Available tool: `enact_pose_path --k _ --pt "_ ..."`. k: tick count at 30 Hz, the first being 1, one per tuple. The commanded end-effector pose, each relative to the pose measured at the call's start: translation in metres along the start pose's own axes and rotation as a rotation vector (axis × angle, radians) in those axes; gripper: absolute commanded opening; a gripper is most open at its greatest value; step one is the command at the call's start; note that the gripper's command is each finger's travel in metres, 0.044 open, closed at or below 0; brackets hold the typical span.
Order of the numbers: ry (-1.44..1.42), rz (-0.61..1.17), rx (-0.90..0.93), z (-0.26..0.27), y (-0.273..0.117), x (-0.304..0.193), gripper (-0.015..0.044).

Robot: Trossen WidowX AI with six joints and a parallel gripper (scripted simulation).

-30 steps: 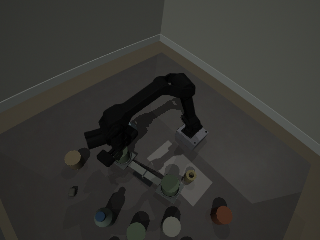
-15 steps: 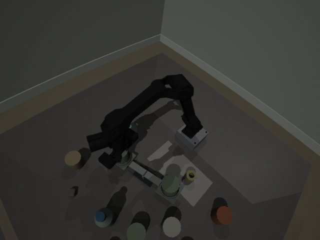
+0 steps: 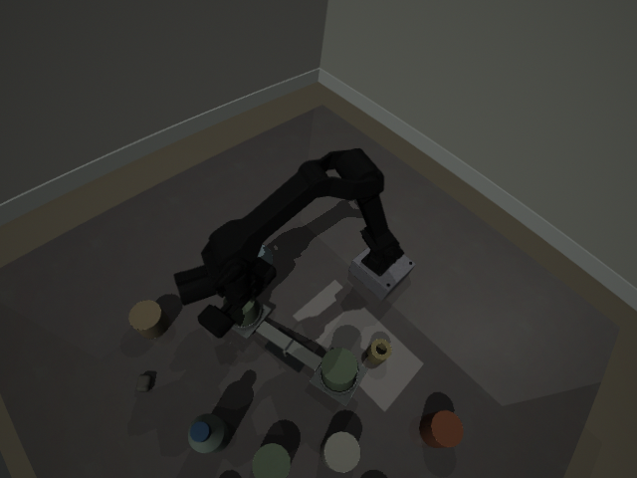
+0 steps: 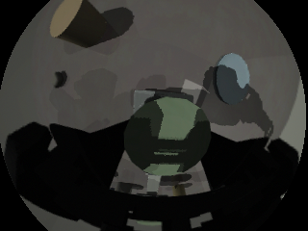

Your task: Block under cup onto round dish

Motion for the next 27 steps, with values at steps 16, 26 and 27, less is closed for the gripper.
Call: enact_pose_path --k 16,26,27 --pt "-0.003 -0.004 -0.005 0.001 -0.007 0.001 0.0051" --pt "-0.003 -0.004 -0.004 0.003 -0.019 0.002 0.0000" --pt "-0.003 -0.004 -0.004 0.003 -0.020 0.002 0.0000"
Point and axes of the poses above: the point midway between the two fingers, 35 mm back from their tips, its own y axis out along the fingers, its own z axis across the jaws, x = y × z, the point moved 2 cm from there along -y, back along the fingers, and after that the axes turned 12 degrees about y, right-handed, at the moved point
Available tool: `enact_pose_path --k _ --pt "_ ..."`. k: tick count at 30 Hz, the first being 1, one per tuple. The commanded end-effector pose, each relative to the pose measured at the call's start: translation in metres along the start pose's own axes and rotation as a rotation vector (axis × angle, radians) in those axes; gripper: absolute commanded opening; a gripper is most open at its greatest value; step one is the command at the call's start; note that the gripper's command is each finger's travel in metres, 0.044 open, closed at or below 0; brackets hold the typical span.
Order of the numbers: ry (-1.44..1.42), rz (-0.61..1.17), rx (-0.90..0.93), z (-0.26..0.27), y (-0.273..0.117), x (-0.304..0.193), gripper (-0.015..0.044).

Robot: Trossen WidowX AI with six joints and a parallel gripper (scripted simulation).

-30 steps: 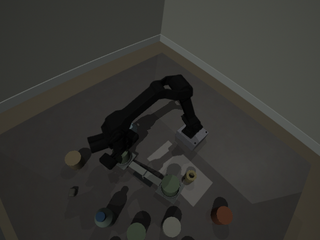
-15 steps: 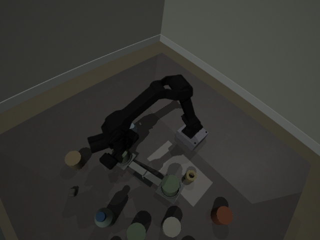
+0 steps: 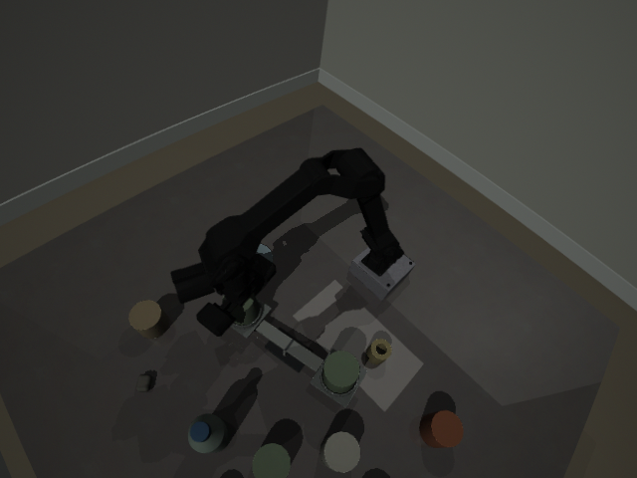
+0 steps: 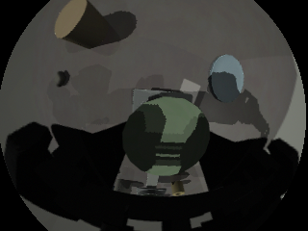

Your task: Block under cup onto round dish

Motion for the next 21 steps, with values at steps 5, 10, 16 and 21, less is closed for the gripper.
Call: enact_pose_path --k 5,10,16,21 --pt "0.001 -0.006 0.011 0.004 -0.014 0.002 0.0000" --pt "0.001 -0.006 0.011 0.005 -0.020 0.002 0.0000" --pt "0.001 -0.006 0.012 0.005 -0.028 0.002 0.0000" --pt "0.001 -0.006 0.012 0.006 -0.034 0.002 0.0000"
Point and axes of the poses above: the point midway between the two fingers, 35 mm back from their tips, its own y axis out along the fingers, its own z axis across the jaws, x = y × z, the point moved 2 cm from there along -y, back along the fingers, and after that the axes turned 12 degrees about y, right-handed, at the moved point
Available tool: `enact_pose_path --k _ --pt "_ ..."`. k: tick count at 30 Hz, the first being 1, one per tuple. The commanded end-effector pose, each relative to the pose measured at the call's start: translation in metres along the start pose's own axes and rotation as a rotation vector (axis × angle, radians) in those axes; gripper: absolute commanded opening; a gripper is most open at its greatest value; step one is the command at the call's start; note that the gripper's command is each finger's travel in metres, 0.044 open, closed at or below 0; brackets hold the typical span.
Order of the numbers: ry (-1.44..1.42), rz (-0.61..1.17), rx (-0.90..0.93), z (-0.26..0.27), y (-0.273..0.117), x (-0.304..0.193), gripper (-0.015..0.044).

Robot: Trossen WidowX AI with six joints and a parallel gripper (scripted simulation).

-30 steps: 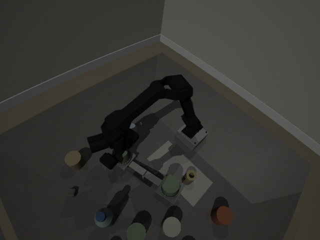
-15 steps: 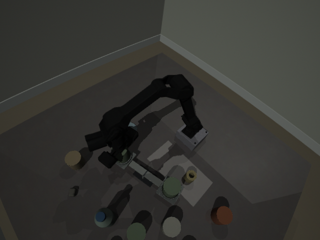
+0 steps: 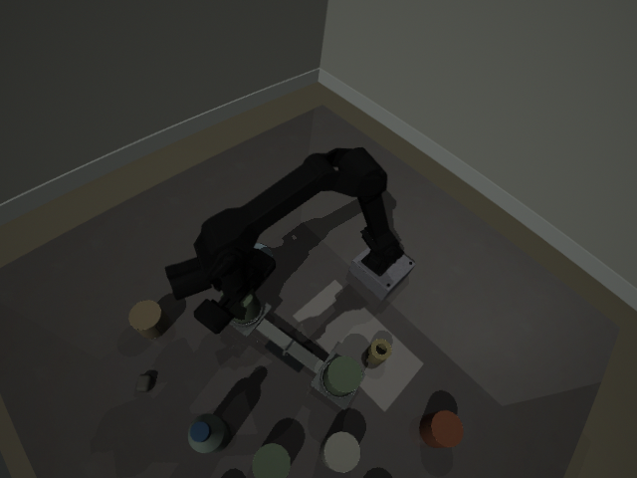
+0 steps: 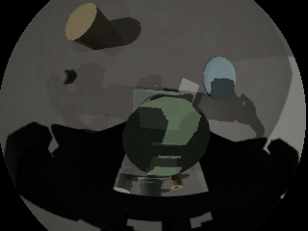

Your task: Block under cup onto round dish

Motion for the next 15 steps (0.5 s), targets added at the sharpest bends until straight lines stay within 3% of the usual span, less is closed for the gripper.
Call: enact_pose_path --k 1,15 --pt "0.008 -0.012 0.023 0.004 -0.011 0.004 0.0000" --pt "0.008 -0.012 0.023 0.004 -0.029 0.004 0.0000"
Point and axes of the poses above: the point midway between the two fingers, 35 mm back from their tips, its own y axis out along the fingers, its own z axis across the jaws, x = y × z, the point moved 2 cm from there along -y, back along the fingers, and after that the axes turned 12 degrees about y, right-handed, at the moved point
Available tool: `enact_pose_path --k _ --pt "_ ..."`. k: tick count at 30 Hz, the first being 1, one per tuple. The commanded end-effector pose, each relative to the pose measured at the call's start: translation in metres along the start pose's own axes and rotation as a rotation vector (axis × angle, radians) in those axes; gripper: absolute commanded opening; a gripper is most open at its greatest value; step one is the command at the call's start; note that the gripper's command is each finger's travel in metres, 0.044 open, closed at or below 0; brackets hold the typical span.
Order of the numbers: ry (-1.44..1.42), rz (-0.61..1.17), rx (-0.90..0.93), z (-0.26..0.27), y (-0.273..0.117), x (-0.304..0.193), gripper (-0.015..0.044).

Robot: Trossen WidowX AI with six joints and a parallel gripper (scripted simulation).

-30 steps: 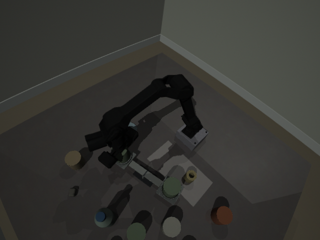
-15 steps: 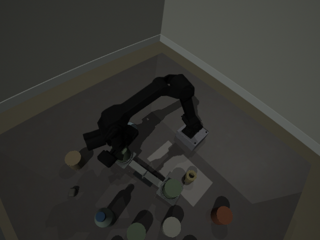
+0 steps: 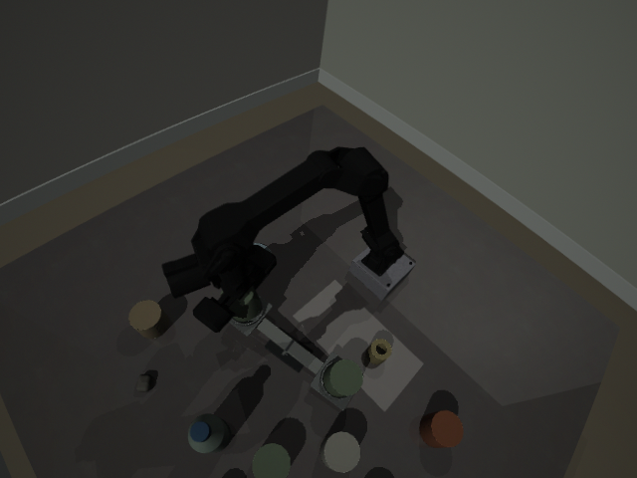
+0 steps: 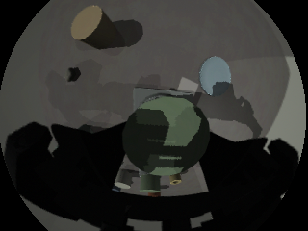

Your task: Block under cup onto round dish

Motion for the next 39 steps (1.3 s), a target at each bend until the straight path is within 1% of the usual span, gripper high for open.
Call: enact_pose_path --k 1,39 --pt "0.014 -0.022 0.033 0.004 -0.013 0.007 0.0000" --pt "0.014 -0.022 0.032 -0.002 -0.062 0.004 0.0000"
Point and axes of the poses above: the point midway between the two fingers, 35 mm back from their tips, its own y axis out along the fingers, its own z axis across the jaws, x = y × z, the point moved 2 cm from there along -y, back along the fingers, and after that the axes turned 12 degrees about y, right-handed, at the moved point
